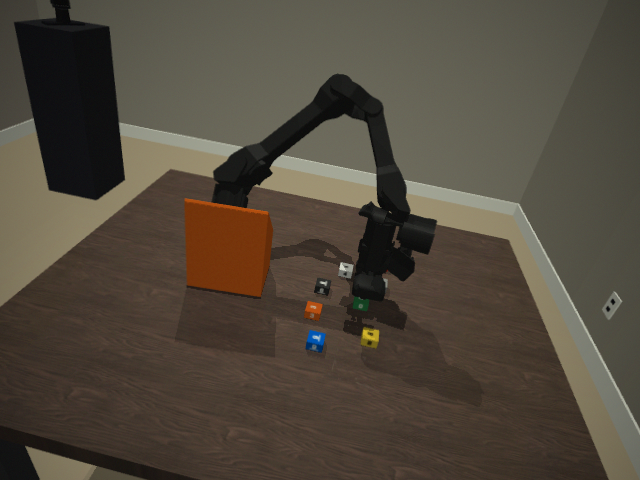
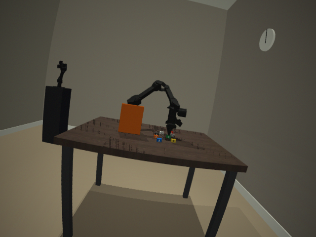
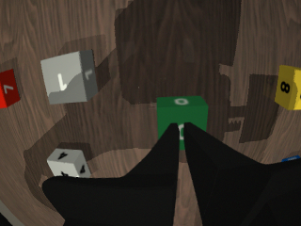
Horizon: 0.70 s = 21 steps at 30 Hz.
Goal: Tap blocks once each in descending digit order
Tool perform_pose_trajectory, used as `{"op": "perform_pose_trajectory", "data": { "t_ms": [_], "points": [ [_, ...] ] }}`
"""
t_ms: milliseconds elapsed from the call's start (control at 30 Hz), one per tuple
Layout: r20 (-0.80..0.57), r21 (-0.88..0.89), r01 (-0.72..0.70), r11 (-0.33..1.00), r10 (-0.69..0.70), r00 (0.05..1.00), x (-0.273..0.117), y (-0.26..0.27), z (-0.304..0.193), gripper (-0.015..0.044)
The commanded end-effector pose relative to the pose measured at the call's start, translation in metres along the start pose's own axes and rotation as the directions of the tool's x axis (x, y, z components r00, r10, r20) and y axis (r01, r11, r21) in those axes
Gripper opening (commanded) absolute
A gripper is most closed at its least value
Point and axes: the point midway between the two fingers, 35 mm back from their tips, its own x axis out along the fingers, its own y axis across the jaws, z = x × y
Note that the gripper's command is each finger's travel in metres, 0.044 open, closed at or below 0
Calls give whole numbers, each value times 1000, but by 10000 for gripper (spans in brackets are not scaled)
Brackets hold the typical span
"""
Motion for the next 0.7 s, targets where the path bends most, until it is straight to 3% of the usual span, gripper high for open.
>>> {"op": "perform_pose_trajectory", "data": {
  "t_ms": [0,167,400,667],
  "points": [
    [-8,7,-6,1000,6,1000,6,1,-3,20],
    [-8,7,-6,1000,6,1000,6,1,-3,20],
    [-8,7,-4,1000,4,1000,-24,0,-3,20],
    [-8,8,4,1000,-4,1000,-61,92,-10,230]
  ]
}}
